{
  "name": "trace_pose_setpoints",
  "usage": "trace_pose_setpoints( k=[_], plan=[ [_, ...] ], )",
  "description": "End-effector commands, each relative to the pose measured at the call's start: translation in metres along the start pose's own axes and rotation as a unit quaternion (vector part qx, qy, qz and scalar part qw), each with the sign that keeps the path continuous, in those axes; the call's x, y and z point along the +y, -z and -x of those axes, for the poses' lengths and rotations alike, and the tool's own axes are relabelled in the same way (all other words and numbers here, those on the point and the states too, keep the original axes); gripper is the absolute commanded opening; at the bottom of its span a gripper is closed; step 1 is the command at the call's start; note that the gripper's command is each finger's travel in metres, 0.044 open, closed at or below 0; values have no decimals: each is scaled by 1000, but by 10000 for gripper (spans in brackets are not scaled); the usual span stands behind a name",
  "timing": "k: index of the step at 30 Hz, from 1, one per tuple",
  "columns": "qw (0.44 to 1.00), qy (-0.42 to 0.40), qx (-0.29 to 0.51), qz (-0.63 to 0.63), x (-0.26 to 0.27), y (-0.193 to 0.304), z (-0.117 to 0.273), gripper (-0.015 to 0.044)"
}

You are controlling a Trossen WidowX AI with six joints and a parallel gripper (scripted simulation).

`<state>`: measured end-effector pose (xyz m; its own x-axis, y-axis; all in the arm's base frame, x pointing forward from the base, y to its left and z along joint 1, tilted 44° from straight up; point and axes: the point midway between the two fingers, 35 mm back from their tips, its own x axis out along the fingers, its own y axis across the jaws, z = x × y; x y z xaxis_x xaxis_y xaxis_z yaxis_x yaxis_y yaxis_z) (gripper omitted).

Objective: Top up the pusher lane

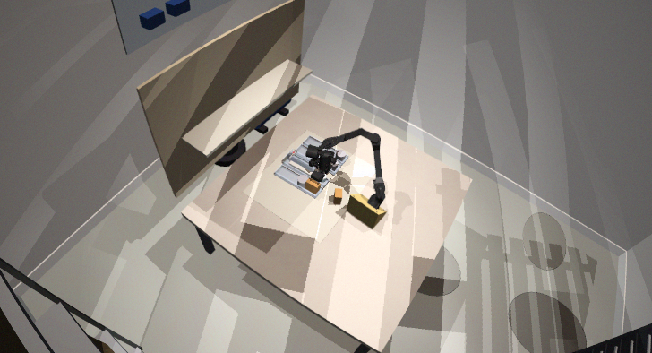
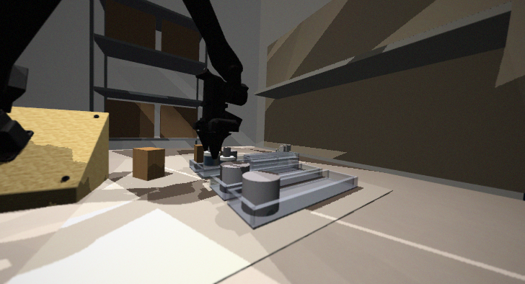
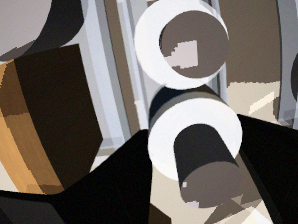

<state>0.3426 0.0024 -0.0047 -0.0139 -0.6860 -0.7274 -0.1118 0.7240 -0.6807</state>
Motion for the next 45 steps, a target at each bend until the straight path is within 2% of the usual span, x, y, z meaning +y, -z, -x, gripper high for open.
trace_pose_setpoints(
  k=[1, 45],
  plan=[
    [1000, 3, -9, -6, -1, -5, -1, 0],
    [1000, 3, -9, -6, -2, -2, -16, 0]
  ],
)
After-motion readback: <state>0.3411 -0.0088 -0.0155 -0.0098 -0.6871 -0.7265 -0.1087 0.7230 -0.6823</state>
